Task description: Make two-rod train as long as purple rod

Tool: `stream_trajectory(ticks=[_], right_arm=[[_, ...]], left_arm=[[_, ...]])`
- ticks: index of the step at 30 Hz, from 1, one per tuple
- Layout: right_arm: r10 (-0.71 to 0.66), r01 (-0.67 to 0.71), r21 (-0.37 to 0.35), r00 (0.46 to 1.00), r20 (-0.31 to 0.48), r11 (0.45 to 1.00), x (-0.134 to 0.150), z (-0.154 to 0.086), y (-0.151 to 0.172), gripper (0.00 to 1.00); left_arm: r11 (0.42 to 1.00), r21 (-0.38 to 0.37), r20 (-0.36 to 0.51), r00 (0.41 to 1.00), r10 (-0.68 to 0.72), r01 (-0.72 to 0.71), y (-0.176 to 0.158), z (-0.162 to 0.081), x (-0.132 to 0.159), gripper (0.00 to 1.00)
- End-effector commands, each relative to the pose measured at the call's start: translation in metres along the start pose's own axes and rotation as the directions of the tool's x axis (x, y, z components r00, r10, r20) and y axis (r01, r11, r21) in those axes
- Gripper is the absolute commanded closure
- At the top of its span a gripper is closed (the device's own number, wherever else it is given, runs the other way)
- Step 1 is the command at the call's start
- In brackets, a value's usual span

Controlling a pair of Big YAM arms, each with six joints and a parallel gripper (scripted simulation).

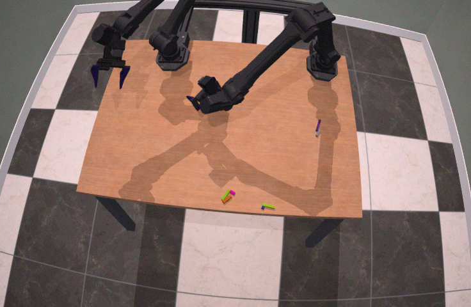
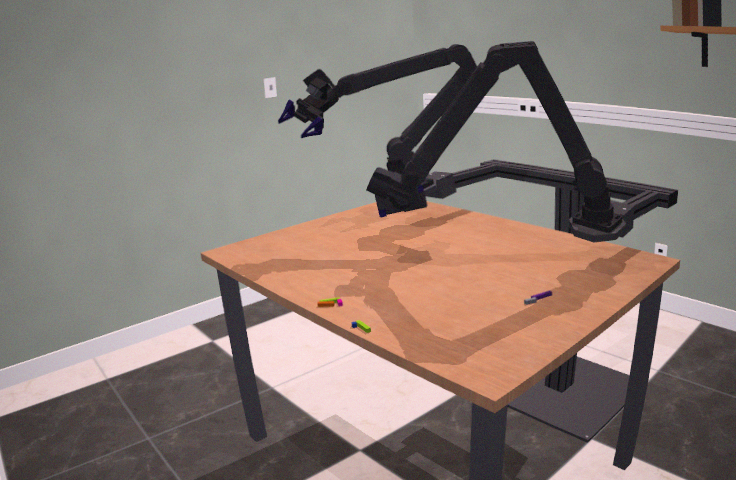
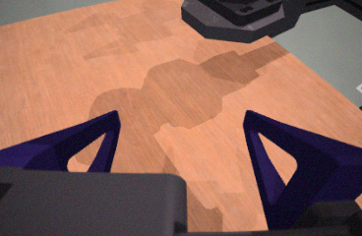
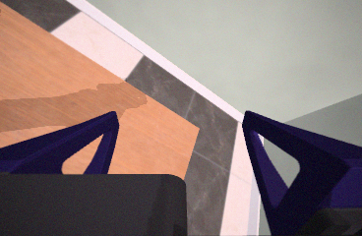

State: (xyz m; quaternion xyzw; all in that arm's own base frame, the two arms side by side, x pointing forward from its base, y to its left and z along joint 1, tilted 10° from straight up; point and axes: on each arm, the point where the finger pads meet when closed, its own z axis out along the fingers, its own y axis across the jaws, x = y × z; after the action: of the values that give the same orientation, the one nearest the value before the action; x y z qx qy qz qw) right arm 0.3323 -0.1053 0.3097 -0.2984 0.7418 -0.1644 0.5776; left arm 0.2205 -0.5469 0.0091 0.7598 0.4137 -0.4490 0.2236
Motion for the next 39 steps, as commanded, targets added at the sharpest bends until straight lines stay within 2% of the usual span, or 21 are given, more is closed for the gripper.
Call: stream_trajectory(ticks=[1, 6, 8, 16, 23, 25, 32, 39], right_arm=[[-0.027, 0.026, 0.025, 0.999, 0.019, 0.999, -0.015, -0.004, -0.015, 0.00], [-0.027, 0.026, 0.025, 0.999, 0.019, 0.999, -0.015, -0.004, -0.015, 0.00], [-0.027, 0.026, 0.025, 0.999, 0.019, 0.999, -0.015, -0.004, -0.015, 0.00], [-0.027, 0.026, 0.025, 0.999, 0.019, 0.999, -0.015, -0.004, -0.015, 0.00], [-0.027, 0.026, 0.025, 0.999, 0.019, 0.999, -0.015, -0.004, -0.015, 0.00], [-0.027, 0.026, 0.025, 0.999, 0.019, 0.999, -0.015, -0.004, -0.015, 0.00], [-0.027, 0.026, 0.025, 0.999, 0.019, 0.999, -0.015, -0.004, -0.015, 0.00], [-0.027, 0.026, 0.025, 0.999, 0.019, 0.999, -0.015, -0.004, -0.015, 0.00]], left_arm=[[0.995, -0.096, 0.012, 1.000, -0.025, 0.026, 0.030, -0.040, -0.004, 0.00], [0.974, -0.214, 0.008, 0.997, -0.073, 0.073, 0.062, -0.093, 0.008, 0.00], [0.974, -0.214, 0.008, 0.997, -0.073, 0.073, 0.062, -0.093, 0.008, 0.00], [0.888, -0.432, 0.018, 0.986, -0.168, 0.159, 0.107, -0.201, 0.033, 0.00], [0.741, -0.628, 0.054, 0.964, -0.261, 0.236, 0.129, -0.319, 0.062, 0.00], [0.741, -0.628, 0.054, 0.964, -0.261, 0.236, 0.129, -0.319, 0.062, 0.00], [0.520, -0.800, 0.122, 0.930, -0.347, 0.299, 0.124, -0.453, 0.096, 0.00], [0.233, -0.913, 0.220, 0.886, -0.409, 0.334, 0.085, -0.593, 0.129, 0.00]])
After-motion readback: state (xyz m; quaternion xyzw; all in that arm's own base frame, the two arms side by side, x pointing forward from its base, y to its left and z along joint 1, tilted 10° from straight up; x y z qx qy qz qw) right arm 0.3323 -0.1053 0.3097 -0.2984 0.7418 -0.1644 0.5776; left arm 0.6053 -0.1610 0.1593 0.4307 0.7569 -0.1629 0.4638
